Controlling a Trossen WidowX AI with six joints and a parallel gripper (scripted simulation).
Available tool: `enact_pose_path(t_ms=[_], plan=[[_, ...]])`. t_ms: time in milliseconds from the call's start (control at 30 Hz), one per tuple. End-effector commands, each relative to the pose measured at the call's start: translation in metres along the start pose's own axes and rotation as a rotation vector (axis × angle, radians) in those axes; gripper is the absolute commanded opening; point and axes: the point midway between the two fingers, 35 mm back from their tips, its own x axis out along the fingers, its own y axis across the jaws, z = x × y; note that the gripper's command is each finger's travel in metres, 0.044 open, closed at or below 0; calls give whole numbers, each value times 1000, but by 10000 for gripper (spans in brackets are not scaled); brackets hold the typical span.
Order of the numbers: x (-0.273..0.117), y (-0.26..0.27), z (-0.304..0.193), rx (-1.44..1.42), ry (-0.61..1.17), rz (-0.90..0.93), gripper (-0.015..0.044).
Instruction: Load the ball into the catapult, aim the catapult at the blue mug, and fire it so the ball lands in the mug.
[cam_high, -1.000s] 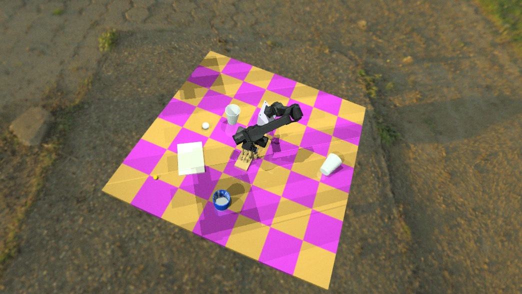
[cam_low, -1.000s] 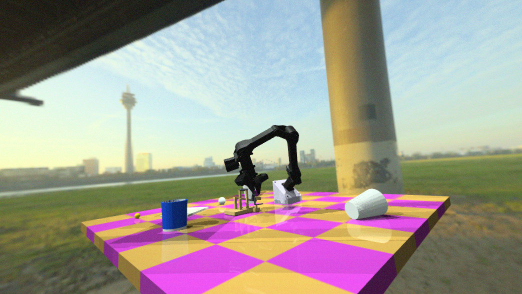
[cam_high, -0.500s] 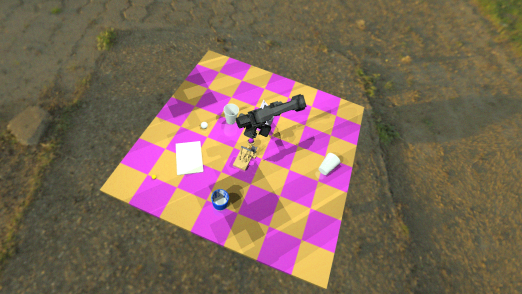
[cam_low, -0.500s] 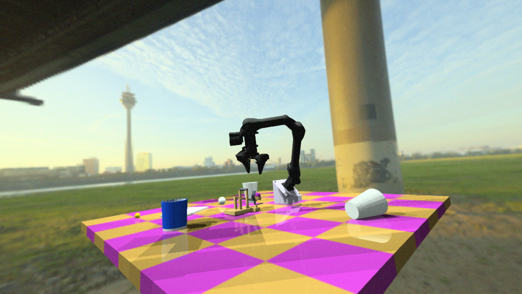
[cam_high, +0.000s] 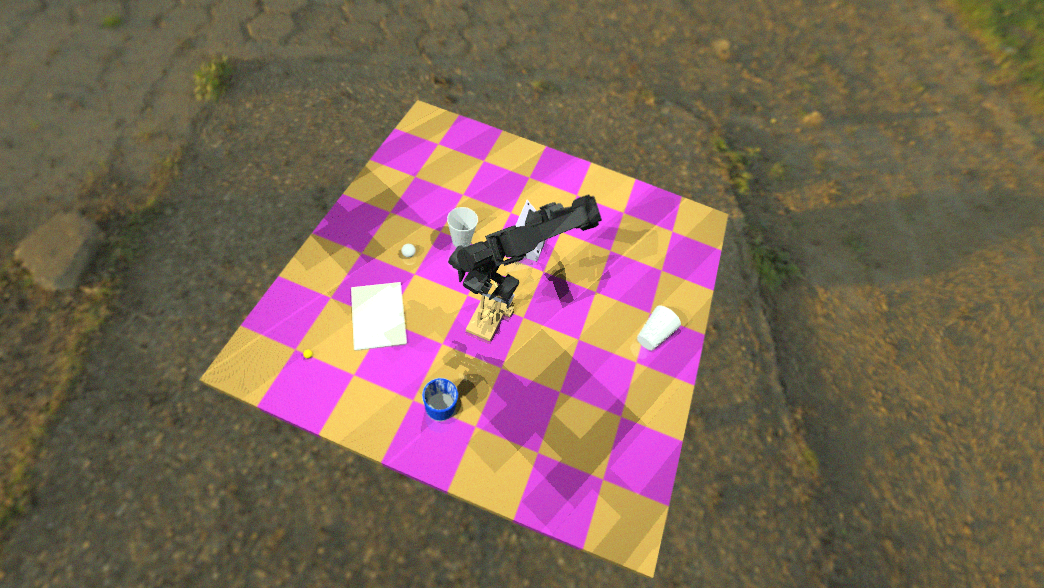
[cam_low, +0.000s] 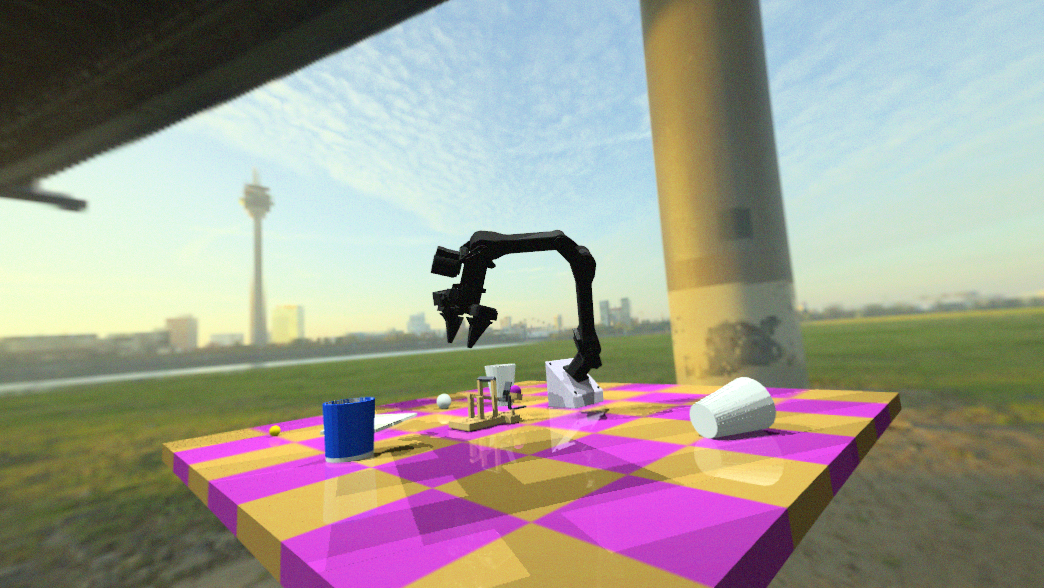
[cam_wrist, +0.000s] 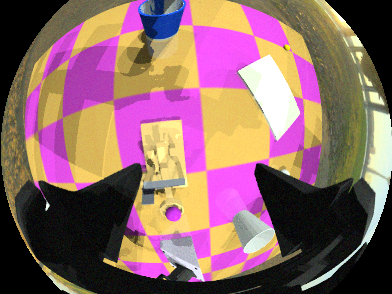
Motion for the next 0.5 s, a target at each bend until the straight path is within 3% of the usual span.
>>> enact_pose_path(t_ms=[0, 467], plan=[[0, 1, 34, 13, -96, 12, 440], [-40, 27, 169, 17, -508, 172, 440]])
